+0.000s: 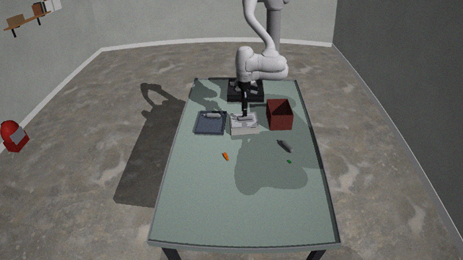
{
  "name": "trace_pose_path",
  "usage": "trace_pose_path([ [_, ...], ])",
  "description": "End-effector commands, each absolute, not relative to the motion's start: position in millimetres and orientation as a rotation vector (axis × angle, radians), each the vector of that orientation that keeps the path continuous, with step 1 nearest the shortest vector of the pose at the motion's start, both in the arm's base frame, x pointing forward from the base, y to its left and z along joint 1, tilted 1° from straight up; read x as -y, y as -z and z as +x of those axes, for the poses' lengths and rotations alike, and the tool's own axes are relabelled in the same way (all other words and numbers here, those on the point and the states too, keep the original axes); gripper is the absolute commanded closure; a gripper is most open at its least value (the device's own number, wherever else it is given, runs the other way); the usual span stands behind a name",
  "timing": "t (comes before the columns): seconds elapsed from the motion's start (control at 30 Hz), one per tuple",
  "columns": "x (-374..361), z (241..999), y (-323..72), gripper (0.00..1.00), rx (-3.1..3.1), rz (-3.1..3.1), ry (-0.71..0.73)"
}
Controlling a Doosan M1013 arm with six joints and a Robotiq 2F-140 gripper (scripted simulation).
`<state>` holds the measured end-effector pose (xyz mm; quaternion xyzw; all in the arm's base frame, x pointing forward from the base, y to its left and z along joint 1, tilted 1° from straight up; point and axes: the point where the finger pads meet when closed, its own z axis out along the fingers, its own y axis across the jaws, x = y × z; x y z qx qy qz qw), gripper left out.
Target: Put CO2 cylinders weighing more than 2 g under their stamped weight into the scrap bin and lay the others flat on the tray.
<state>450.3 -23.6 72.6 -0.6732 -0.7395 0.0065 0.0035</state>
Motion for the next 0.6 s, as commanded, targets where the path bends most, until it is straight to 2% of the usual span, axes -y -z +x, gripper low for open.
trace_pose_path([
  [0.0,24,451,-58,0.59,2.319,-2.111,-0.019],
  [0.57,24,451,-28,0.59,2.319,-2.111,-0.019],
])
